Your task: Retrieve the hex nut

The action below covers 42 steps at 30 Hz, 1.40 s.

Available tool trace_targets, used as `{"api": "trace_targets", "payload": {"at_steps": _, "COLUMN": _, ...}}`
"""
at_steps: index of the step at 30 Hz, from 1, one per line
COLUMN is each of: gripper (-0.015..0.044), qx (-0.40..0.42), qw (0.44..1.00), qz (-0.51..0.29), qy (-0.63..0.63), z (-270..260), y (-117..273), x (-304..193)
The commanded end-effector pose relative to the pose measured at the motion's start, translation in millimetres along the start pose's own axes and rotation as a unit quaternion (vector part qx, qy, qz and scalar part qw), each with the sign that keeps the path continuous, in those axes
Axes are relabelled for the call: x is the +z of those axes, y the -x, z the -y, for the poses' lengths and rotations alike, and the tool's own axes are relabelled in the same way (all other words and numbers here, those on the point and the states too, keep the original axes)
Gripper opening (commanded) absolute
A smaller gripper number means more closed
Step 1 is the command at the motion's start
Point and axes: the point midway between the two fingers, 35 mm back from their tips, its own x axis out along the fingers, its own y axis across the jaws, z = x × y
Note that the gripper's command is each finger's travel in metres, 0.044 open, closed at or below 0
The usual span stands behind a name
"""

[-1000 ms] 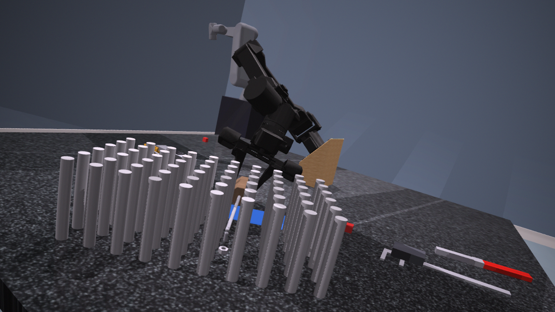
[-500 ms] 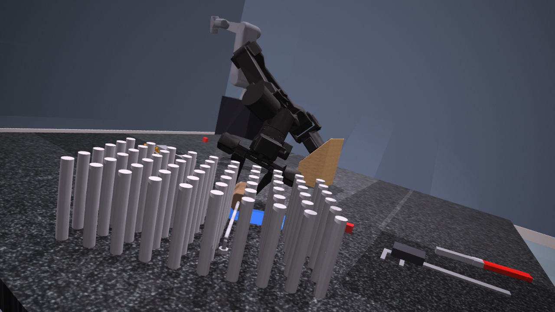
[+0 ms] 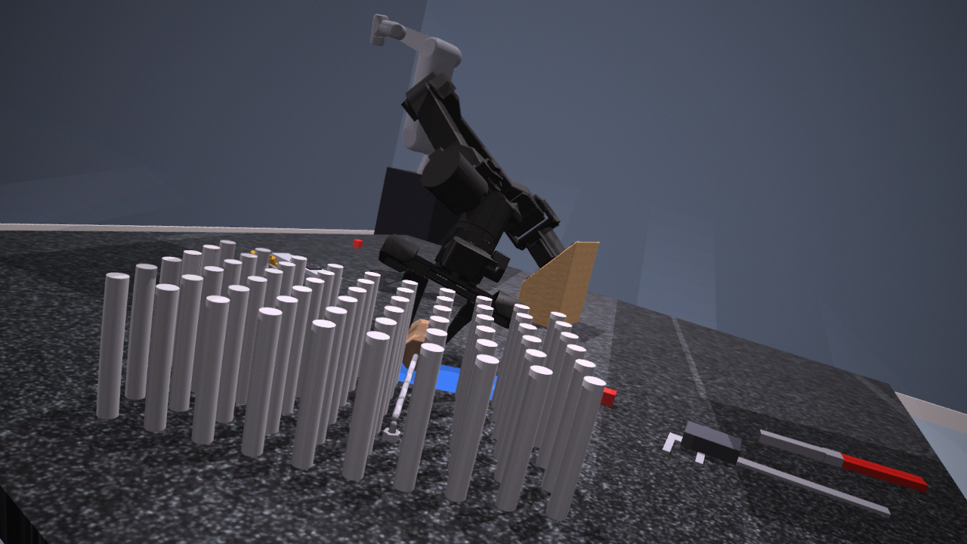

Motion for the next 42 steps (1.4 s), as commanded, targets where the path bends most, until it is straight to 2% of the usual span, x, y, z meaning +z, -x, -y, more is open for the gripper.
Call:
{"api": "trace_targets", "payload": {"at_steps": 1, "gripper": 0.0000, "qx": 0.001, "qw": 1.000, "qz": 0.002, "qy": 0.001, "z": 0, "y": 1, "x": -2}}
{"api": "trace_targets", "payload": {"at_steps": 42, "gripper": 0.0000, "qx": 0.001, "qw": 1.000, "qz": 0.002, "qy": 0.001, "z": -1, "y": 11, "x": -23}}
